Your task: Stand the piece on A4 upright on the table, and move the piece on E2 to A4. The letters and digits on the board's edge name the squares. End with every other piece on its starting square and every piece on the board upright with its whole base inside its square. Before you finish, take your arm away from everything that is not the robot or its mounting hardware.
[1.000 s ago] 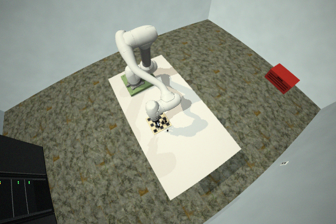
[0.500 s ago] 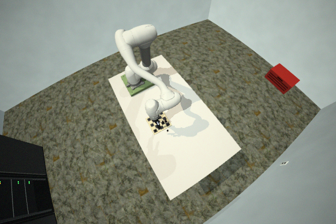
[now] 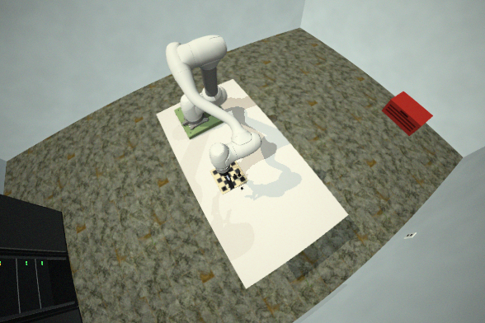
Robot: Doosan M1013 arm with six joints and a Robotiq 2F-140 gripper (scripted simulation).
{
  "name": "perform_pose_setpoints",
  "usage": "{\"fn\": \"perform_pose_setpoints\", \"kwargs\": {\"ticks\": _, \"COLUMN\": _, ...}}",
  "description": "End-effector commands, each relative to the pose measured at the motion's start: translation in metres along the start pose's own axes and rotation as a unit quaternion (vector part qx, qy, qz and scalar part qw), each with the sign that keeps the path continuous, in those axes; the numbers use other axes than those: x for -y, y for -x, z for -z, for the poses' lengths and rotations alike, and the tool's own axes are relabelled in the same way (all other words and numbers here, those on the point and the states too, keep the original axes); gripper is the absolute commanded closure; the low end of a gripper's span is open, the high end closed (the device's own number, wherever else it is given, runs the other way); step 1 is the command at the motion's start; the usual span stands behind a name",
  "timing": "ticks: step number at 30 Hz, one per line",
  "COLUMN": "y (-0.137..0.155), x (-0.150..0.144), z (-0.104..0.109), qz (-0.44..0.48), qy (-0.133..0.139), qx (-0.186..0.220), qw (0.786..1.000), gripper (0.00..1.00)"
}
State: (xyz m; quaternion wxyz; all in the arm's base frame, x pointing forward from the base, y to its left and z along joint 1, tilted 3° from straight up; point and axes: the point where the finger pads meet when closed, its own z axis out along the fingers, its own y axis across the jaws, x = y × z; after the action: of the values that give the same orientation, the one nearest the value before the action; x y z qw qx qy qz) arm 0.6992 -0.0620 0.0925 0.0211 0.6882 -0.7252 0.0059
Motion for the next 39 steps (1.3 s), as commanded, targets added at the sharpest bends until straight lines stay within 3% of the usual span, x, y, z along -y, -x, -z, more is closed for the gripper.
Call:
{"fn": "perform_pose_setpoints", "kwargs": {"ticks": 1, "y": 0.000, "x": 0.000, "z": 0.001, "qz": 0.000, "qy": 0.000, "qx": 0.000, "qw": 1.000, "gripper": 0.00}}
{"fn": "perform_pose_setpoints", "kwargs": {"ticks": 8, "y": 0.000, "x": 0.000, "z": 0.007, "qz": 0.000, "qy": 0.000, "qx": 0.000, "qw": 1.000, "gripper": 0.00}}
{"fn": "perform_pose_setpoints", "kwargs": {"ticks": 26, "y": 0.000, "x": 0.000, "z": 0.053, "qz": 0.000, "qy": 0.000, "qx": 0.000, "qw": 1.000, "gripper": 0.00}}
{"fn": "perform_pose_setpoints", "kwargs": {"ticks": 39, "y": 0.000, "x": 0.000, "z": 0.057, "qz": 0.000, "qy": 0.000, "qx": 0.000, "qw": 1.000, "gripper": 0.00}}
